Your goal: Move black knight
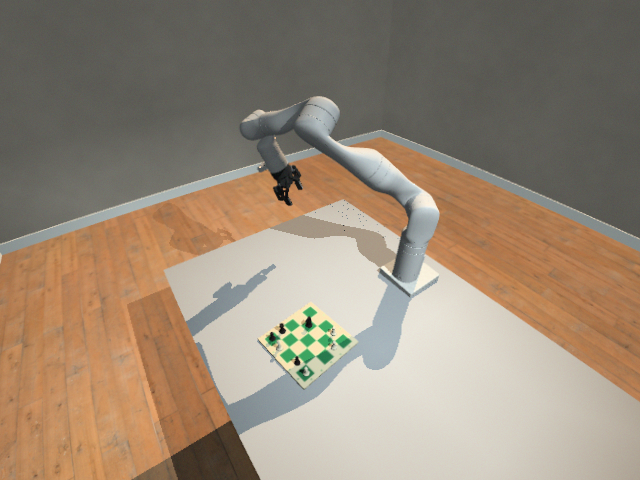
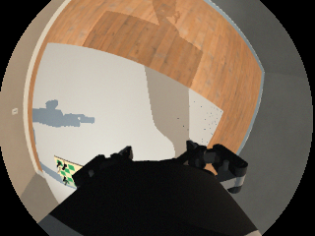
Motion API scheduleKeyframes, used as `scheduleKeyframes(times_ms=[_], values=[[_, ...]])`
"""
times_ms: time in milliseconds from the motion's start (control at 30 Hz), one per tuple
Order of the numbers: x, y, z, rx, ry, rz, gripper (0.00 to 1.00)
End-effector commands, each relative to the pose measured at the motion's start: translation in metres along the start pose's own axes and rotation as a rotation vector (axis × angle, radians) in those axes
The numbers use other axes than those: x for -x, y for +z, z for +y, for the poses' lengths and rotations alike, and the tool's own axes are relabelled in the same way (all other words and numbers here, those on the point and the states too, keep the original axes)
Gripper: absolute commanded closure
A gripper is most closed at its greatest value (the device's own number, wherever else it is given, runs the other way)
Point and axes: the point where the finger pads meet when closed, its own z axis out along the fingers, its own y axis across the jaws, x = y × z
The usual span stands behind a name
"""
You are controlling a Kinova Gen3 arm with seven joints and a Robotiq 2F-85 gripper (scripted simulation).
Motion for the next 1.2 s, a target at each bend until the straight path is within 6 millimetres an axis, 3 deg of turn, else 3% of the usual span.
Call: scheduleKeyframes(times_ms=[0, 733, 1167], values=[[0.0, -0.001, 0.0, 0.0, 0.0, 0.002, 0.0], [0.0, -0.001, 0.0, -0.001, -0.004, 0.003, 0.0], [0.001, 0.001, -0.012, -0.015, -0.081, 0.022, 0.0]])
